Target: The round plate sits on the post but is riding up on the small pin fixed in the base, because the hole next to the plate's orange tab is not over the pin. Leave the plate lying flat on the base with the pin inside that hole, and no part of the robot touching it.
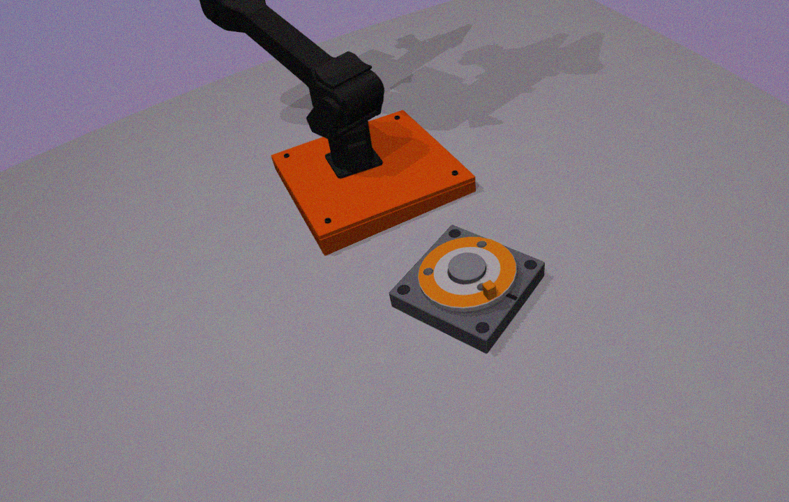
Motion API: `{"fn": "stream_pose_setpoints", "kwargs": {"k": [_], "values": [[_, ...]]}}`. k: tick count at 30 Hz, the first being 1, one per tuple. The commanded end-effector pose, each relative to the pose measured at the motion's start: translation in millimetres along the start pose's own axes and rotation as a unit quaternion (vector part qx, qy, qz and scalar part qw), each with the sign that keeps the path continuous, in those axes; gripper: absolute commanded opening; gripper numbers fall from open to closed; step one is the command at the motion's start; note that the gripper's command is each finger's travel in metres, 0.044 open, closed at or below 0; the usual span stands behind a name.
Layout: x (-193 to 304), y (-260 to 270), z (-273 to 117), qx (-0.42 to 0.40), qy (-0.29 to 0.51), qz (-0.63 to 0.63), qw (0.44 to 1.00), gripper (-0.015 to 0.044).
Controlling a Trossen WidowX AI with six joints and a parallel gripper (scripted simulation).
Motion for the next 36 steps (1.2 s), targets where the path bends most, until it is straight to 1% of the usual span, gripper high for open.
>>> {"fn": "stream_pose_setpoints", "kwargs": {"k": [1,2,4,8,9,11,15,18,19,22,26,27,32,33,34,36], "values": [[4,-1,0,0.004,0.004,0.007,1.000,0.0374],[15,-5,2,0.015,0.015,0.028,0.999,0.0348],[59,-17,3,0.058,0.063,0.104,0.991,0.0295],[103,-23,1,0.100,0.117,0.175,0.972,0.0190],[108,-24,0,0.104,0.122,0.182,0.970,0.0164],[144,-22,-5,0.135,0.165,0.228,0.950,0.0111],[194,-16,-17,0.175,0.233,0.291,0.911,0.0006],[220,-11,-25,0.193,0.275,0.328,0.883,0.0000],[238,-6,-32,0.205,0.305,0.353,0.861,0.0000],[270,5,-47,0.224,0.360,0.395,0.815,0.0000],[302,20,-65,0.241,0.422,0.438,0.756,0.0000],[316,29,-75,0.248,0.452,0.457,0.725,0.0000],[355,61,-110,0.260,0.544,0.510,0.614,0.0000],[357,63,-112,0.260,0.550,0.513,0.606,0.0000],[362,69,-119,0.260,0.565,0.521,0.584,0.0000],[377,90,-139,0.257,0.611,0.543,0.515,0.0000]]}}
Point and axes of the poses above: the point midway between the two fingers, 35 mm back from their tips, its own z axis out along the fingers, its own y axis across the jaws, x = y × z, the point moved 9 cm from there along -z, back along the fingers, and after that the axes turned 11 degrees about -z, right-handed, at the moved point
